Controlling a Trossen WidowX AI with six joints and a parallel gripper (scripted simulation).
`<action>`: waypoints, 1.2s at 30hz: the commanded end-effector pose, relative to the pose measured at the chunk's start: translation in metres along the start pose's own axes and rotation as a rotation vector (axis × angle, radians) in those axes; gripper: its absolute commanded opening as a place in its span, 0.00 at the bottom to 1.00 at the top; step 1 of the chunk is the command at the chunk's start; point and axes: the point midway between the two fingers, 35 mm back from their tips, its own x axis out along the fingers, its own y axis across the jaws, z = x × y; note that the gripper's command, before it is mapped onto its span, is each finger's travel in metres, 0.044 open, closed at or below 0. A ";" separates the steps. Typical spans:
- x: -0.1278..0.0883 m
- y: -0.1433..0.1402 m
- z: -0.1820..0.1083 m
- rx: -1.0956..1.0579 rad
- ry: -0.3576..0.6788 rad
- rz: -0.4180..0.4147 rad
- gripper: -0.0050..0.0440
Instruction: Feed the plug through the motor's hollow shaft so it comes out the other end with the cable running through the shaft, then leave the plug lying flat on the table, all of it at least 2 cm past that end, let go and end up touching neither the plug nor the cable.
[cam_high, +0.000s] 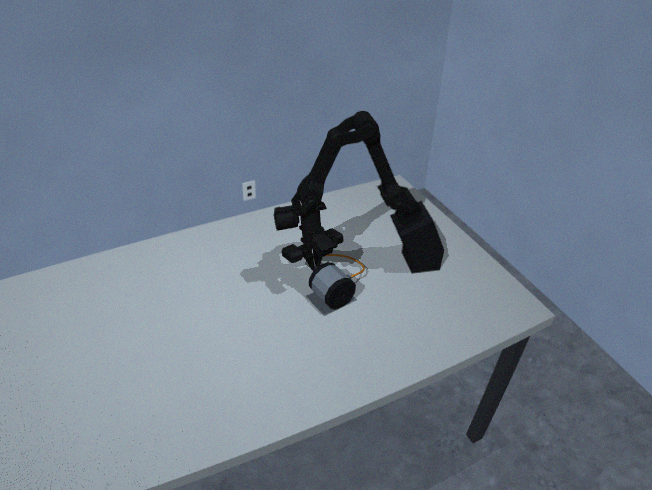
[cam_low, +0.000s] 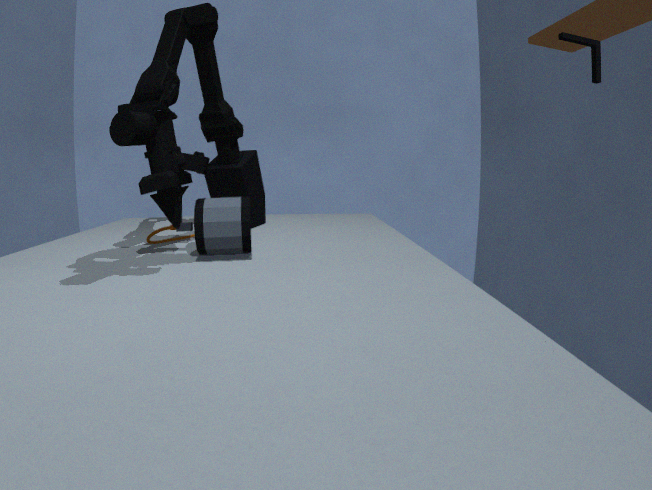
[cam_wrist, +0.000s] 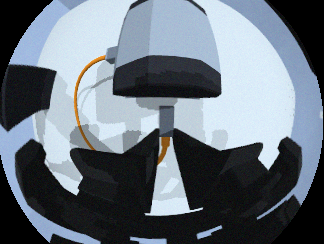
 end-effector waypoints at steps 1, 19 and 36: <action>0.000 0.000 0.000 0.001 0.005 -0.001 0.10; 0.002 0.000 0.013 0.001 0.005 -0.001 0.10; 0.002 0.000 0.013 0.001 0.005 -0.001 0.10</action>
